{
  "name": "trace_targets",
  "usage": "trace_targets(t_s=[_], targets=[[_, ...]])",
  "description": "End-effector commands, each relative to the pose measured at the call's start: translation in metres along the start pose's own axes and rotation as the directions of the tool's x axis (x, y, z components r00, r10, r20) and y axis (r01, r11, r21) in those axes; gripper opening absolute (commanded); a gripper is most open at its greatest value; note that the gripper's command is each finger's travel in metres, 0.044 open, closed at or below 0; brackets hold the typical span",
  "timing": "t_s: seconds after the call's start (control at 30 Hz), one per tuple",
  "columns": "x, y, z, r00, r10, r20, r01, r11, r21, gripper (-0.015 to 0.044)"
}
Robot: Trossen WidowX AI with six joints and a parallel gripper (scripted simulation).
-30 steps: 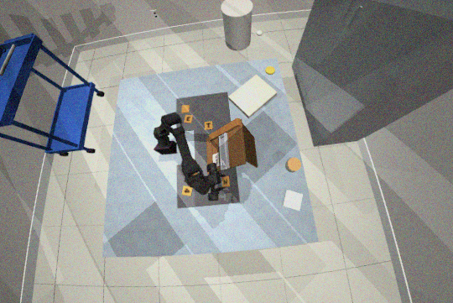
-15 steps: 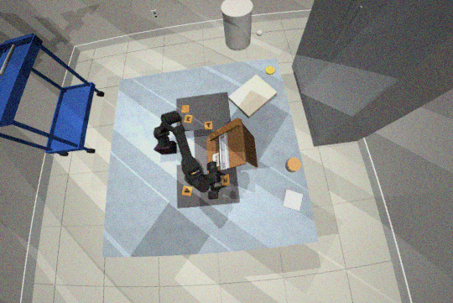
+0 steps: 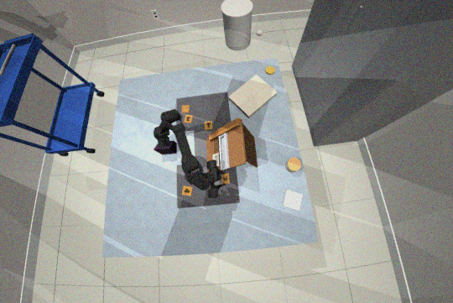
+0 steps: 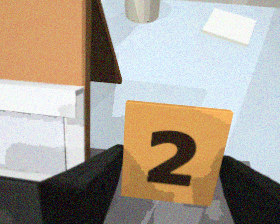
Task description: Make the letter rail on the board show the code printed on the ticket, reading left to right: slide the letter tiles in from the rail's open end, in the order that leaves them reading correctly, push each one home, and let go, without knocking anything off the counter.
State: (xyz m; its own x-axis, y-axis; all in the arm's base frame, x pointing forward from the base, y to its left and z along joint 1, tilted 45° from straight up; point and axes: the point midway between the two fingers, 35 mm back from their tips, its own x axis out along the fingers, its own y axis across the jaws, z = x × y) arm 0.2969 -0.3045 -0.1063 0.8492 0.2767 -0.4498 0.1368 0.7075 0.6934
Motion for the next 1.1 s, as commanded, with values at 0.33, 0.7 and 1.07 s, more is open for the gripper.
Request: trace_targets(t_s=[0.33, 0.7, 1.07], targets=[[0.0, 0.007, -0.001, 1.0, -0.003, -0.003, 0.003, 1.0, 0.008, 0.0], [0.0, 0.013, -0.002, 1.0, -0.003, -0.003, 0.003, 1.0, 0.009, 0.0], [0.001, 0.019, -0.002, 1.0, -0.002, -0.003, 0.002, 1.0, 0.009, 0.0]])
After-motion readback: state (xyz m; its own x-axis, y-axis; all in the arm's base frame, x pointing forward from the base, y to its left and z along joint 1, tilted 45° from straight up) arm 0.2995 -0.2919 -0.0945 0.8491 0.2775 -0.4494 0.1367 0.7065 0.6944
